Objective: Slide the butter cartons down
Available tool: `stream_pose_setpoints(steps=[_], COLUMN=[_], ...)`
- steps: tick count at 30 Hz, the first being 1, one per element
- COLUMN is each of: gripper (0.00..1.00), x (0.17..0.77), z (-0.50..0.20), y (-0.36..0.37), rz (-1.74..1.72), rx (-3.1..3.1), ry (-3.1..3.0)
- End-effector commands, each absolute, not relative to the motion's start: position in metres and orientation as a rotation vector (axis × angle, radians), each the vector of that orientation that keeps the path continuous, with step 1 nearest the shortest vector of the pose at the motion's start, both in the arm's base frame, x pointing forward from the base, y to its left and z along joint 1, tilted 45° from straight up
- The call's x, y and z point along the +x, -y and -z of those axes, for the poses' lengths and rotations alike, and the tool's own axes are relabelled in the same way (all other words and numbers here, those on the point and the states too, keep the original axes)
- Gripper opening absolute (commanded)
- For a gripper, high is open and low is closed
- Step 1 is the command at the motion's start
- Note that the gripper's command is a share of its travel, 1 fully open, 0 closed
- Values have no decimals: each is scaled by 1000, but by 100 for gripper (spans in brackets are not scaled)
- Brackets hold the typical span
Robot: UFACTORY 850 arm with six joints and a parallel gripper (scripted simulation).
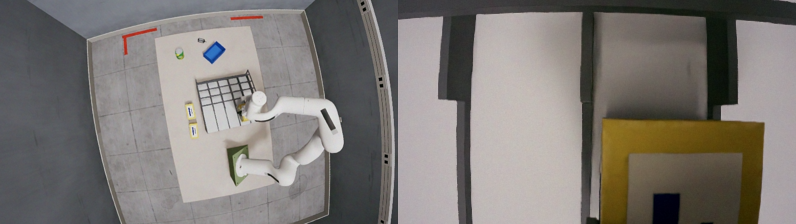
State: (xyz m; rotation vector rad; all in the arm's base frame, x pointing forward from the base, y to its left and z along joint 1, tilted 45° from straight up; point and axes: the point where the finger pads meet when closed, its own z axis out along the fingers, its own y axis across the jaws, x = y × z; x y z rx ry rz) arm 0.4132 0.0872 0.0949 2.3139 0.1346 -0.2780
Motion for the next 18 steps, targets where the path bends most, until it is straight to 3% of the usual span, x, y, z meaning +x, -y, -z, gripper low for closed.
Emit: stream_pose_setpoints(steps=[1, 11, 12, 18], gripper=[0, 0, 0, 0], x=[414, 414, 409, 401], z=[-98, -98, -145, -169], y=[-90, -90, -137, -160], rz=[280, 280, -44, -63], rx=[2312, 2312, 2340, 2341], ry=[-134, -134, -273, -281])
